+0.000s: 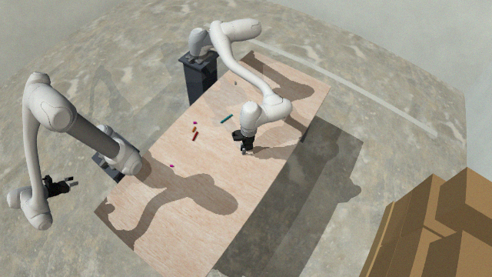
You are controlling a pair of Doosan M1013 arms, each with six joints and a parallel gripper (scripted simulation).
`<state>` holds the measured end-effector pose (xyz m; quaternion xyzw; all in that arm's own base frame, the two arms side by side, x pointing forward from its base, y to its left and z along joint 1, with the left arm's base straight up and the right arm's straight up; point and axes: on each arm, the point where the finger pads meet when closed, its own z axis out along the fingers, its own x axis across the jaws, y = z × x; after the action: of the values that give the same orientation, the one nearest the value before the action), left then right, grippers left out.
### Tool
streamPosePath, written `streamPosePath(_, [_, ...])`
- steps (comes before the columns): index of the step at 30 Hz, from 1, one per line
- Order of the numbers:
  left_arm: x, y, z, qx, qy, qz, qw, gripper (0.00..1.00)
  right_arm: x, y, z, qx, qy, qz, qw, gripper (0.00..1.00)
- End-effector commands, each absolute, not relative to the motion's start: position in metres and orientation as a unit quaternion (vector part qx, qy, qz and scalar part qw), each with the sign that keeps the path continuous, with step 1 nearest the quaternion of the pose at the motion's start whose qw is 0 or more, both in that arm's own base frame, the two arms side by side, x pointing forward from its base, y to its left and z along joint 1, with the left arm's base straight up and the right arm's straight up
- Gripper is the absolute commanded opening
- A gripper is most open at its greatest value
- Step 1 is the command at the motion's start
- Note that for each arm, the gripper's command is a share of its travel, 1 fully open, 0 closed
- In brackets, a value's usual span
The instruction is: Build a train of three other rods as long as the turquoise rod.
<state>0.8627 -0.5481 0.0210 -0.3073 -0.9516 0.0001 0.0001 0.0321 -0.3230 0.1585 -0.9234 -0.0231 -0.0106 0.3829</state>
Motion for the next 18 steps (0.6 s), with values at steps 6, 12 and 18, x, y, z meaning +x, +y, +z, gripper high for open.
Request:
streamPosePath(6, [0.863, -0.548, 0.029, -0.307, -0.952, 0.0, -0.001, 0.54, 0.032, -0.323, 0.159, -0.924, -0.023, -0.011, 0.383, 1.0])
streamPosePath(12, [0.863, -0.548, 0.053, -0.307, -0.952, 0.0, -0.001, 0.54, 0.032, -0.323, 0.159, -0.924, -0.023, -0.011, 0.383, 1.0])
streamPosePath(18, [0.863, -0.548, 0.08, -0.307, -0.952, 0.0, -0.001, 0.54, 0.032, -0.323, 0.159, -0.924, -0.023, -0.011, 0.383, 1.0])
